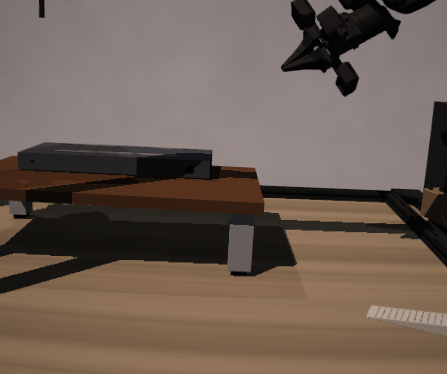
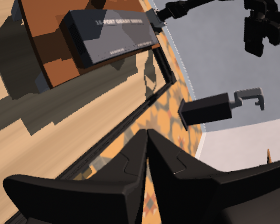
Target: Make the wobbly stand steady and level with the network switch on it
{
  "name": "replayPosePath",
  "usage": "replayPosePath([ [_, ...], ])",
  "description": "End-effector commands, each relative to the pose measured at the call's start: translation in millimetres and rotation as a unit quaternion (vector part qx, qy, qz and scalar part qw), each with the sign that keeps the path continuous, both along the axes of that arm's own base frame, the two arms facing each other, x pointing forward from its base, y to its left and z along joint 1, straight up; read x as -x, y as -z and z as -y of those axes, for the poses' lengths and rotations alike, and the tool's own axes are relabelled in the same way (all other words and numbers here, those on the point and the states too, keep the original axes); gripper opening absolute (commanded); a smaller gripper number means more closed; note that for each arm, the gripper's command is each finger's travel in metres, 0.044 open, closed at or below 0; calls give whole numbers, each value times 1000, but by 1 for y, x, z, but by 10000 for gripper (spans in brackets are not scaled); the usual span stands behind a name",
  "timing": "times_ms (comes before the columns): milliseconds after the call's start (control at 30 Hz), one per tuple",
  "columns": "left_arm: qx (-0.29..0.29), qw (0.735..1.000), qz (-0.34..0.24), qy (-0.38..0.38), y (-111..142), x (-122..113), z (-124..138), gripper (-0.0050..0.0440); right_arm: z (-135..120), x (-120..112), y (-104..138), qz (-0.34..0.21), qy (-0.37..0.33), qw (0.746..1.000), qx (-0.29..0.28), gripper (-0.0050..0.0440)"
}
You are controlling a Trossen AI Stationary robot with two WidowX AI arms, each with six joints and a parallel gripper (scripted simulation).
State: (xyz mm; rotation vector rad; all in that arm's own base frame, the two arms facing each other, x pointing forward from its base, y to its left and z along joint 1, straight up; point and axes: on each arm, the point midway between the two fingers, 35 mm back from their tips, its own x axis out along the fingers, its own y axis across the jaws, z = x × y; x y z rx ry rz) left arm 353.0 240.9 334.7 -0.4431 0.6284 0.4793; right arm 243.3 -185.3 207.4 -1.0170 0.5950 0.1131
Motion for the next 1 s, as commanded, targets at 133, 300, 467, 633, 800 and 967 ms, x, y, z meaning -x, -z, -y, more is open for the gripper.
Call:
replayPosePath([
  [133,-143,979,148,-10,-105,-5,-11,0,-27,22,6,15,5,1000,17,0],
  [300,-160,973,167,-12,-118,-4,-11,0,-30,25,7,17,5,1000,20,0],
  [467,-183,964,193,-15,-137,1,-8,0,-60,7,34,-100,-32,993,-50,0],
  [633,-259,925,275,-25,-200,14,-2,0,-122,18,68,-246,-79,964,-65,0],
  [800,-302,896,323,-33,-237,26,6,0,-151,39,74,-371,-124,919,-45,0],
  [967,-296,900,319,-32,-231,28,8,0,-139,36,73,-329,-126,935,-49,0],
])
